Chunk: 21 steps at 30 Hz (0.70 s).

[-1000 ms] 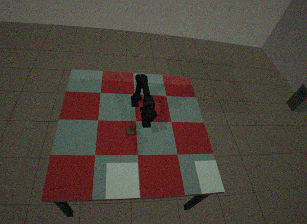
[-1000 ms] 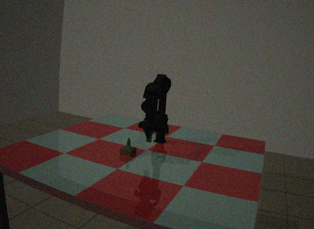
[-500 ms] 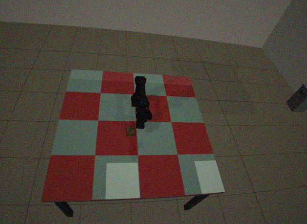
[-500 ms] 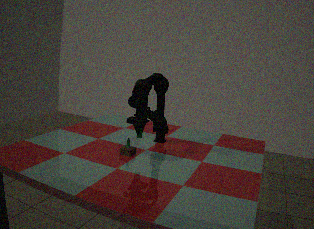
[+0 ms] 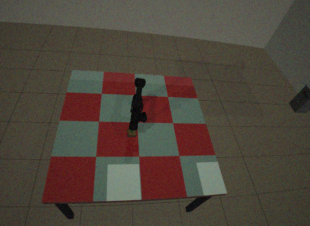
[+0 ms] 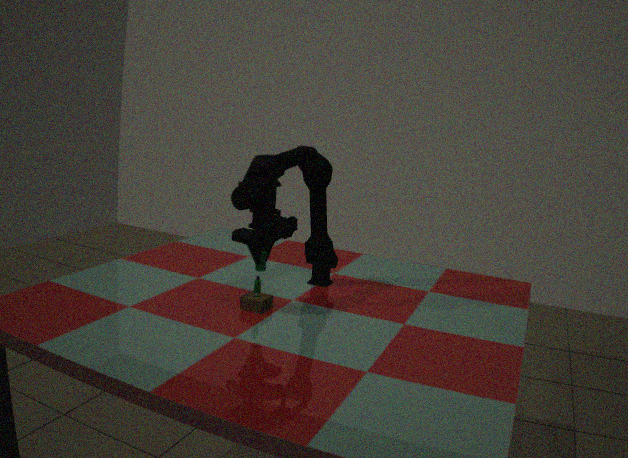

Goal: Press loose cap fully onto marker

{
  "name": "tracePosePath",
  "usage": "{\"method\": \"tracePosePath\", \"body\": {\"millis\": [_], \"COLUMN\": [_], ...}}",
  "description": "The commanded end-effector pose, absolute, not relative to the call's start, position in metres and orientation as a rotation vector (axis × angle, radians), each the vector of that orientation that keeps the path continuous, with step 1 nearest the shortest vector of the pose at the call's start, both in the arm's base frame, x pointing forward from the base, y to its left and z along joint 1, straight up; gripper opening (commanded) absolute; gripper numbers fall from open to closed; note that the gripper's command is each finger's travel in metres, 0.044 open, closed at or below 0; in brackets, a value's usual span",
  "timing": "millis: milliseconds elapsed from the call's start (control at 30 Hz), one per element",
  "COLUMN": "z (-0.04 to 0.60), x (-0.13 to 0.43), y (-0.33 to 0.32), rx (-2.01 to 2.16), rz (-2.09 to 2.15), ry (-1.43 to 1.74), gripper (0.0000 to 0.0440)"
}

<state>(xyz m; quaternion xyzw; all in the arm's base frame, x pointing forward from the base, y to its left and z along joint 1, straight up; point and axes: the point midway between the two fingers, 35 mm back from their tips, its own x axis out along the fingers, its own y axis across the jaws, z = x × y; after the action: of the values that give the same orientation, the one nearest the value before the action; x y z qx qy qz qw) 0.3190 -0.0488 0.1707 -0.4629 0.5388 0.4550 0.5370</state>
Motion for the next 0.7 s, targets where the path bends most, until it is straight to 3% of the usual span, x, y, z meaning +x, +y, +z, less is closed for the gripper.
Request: {"method": "tracePosePath", "body": {"millis": [0, 667], "z": [0.168, 0.126], "x": [0.320, 0.321], "y": [-0.052, -0.054], "rx": [-1.088, -1.032], "rz": [1.093, 1.160], "ry": [1.288, 1.310], "gripper": [0.0037, 0.0020]}}
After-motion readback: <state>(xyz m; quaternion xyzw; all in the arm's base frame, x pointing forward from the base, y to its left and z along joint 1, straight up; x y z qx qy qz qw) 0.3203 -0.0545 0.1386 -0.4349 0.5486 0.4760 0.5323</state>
